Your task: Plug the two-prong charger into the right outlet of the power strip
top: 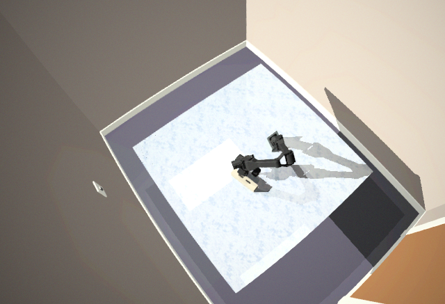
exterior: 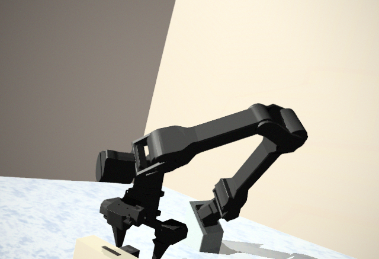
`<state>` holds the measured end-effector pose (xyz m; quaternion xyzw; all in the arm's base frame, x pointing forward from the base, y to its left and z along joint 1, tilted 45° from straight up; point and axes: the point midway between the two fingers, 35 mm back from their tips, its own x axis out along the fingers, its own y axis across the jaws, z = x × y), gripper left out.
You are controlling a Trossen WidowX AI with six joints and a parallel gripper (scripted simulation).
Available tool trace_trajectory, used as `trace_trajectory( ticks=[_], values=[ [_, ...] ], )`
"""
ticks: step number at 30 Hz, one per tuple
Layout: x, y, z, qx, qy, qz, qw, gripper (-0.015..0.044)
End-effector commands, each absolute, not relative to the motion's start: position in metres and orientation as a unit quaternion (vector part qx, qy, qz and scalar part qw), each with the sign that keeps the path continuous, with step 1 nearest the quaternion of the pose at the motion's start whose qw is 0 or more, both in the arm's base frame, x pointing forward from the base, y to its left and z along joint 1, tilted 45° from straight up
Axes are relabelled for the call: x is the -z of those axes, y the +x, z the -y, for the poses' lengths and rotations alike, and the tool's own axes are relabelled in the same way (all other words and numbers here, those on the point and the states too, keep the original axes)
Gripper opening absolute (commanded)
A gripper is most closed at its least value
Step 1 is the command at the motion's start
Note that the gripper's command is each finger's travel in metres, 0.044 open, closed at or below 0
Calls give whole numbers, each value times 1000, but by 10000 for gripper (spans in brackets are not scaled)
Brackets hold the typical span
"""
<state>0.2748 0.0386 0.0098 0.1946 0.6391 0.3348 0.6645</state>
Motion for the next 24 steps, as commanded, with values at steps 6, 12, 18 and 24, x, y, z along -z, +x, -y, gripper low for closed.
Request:
trace_trajectory(
  ticks=[6, 12, 18, 24],
  values=[
    [-7, 262, -37, -336, 192, -640, 664, 440],
    [-6, 255, -36, -336, 192, -640, 664, 440],
    [-5, 248, -36, -336, 193, -640, 664, 440],
    [-3, 241, -35, -336, 193, -640, 664, 440]
  ],
)
